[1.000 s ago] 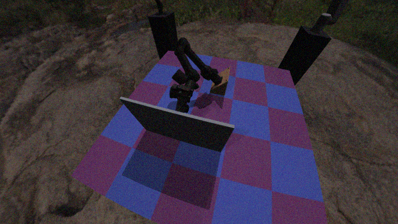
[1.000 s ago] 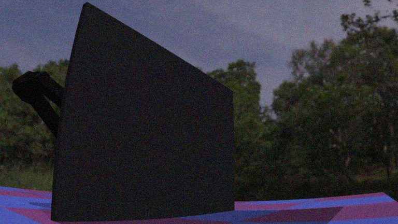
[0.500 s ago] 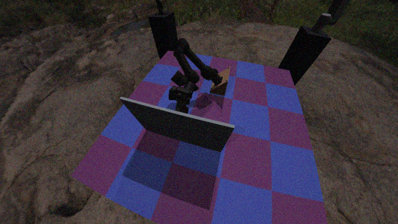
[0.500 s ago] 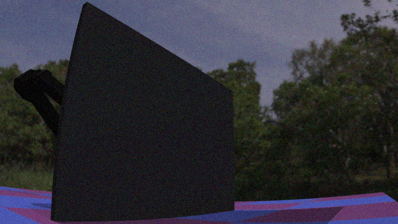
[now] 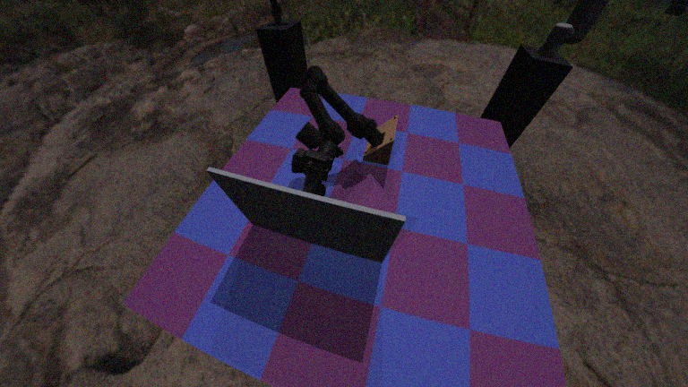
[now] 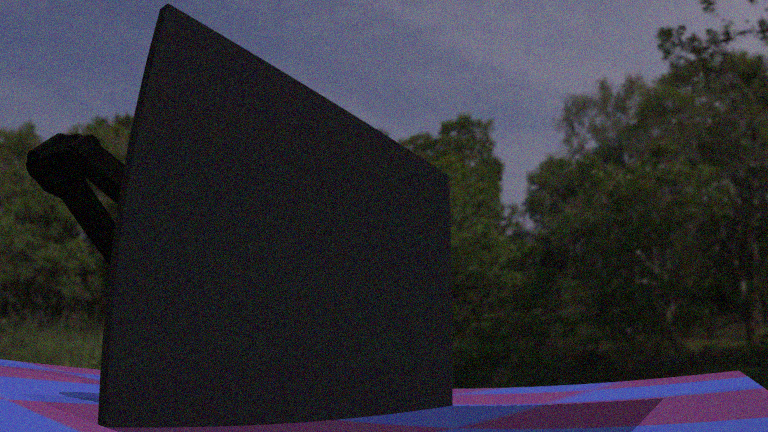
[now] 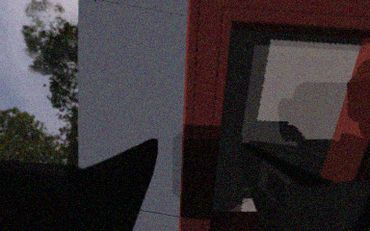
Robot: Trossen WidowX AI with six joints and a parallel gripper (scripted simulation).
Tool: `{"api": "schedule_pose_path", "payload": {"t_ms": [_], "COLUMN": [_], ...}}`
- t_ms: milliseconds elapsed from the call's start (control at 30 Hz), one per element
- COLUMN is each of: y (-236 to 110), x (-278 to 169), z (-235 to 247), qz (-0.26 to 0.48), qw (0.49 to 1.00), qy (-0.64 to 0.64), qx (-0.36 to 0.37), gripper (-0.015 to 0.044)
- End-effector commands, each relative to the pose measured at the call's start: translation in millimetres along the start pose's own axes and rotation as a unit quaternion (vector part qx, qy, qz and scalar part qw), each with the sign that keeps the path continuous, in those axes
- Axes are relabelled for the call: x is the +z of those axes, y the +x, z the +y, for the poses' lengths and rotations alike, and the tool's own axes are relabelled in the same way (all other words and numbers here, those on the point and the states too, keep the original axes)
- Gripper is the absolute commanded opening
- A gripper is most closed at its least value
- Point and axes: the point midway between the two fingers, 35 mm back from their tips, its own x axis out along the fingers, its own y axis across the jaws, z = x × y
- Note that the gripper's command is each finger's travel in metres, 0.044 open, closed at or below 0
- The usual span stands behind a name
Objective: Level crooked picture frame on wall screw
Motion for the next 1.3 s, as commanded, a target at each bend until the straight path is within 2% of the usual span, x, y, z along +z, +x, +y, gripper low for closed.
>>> {"api": "schedule_pose_path", "payload": {"t_ms": [0,333,533,767,833,1267], "y": [0.2,0.4,0.4,0.4,0.4,0.3], "x": [0.2,0.2,0.2,0.2,0.2,0.4], "z": [0.6,1.0,1.0,1.0,1.0,2.4], "qz": [0.000,0.000,0.000,0.000,0.000,0.000], "qw": [1.000,1.000,1.000,1.000,1.000,1.000], "qy": [0.003,0.003,0.003,0.003,0.003,0.003], "qx": [0.002,0.002,0.002,0.002,0.002,0.002], "gripper": [0.0260,0.0260,0.0103,0.0056,0.0003,0.0000]}}
